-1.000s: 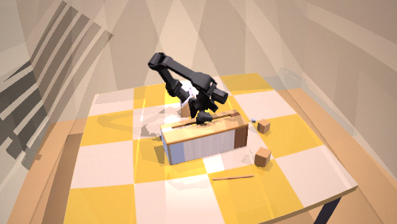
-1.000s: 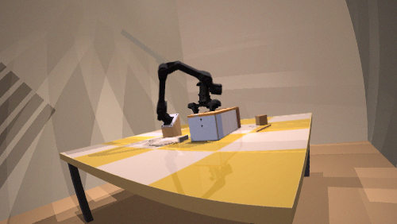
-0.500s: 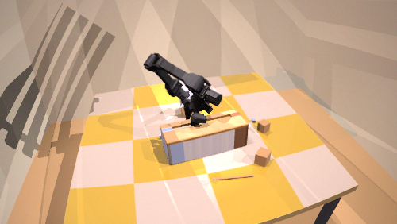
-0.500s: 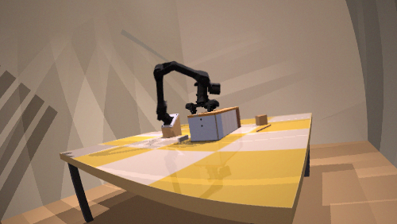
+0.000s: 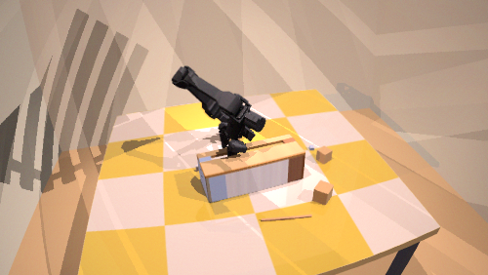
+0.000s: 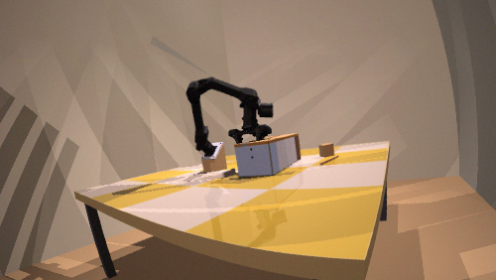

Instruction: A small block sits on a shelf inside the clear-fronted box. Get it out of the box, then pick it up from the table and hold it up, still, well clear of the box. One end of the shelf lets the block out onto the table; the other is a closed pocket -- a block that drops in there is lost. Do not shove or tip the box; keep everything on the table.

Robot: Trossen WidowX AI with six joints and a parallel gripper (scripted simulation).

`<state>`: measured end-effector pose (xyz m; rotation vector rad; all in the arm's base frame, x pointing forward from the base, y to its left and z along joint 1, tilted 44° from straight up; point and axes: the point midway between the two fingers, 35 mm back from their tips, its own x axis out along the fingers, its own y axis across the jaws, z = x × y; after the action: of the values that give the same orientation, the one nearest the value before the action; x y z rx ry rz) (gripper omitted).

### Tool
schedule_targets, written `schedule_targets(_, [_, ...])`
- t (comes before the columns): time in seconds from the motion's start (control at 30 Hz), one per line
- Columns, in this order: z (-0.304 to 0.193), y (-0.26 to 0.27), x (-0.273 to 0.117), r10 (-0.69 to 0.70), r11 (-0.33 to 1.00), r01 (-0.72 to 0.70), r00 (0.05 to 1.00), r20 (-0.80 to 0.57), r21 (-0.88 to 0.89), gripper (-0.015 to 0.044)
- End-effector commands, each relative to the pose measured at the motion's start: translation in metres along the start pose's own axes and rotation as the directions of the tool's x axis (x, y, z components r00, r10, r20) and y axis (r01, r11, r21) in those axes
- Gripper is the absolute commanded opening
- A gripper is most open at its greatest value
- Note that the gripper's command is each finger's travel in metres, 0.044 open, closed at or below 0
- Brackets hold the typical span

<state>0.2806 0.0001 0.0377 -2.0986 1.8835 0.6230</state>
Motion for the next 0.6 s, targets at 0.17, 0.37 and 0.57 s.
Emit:
schedule_targets(0.17, [-0.016, 0.001, 0.006, 0.0, 1.0, 0.0, 1.0, -0.006, -0.004, 0.04])
schedule_targets(0.37, [-0.026, 0.001, 0.01, 0.0, 1.0, 0.0, 1.0, -0.007, -0.004, 0.04])
schedule_targets(0.57, [-0.037, 0.001, 0.013, 0.0, 1.0, 0.0, 1.0, -0.007, -0.004, 0.04])
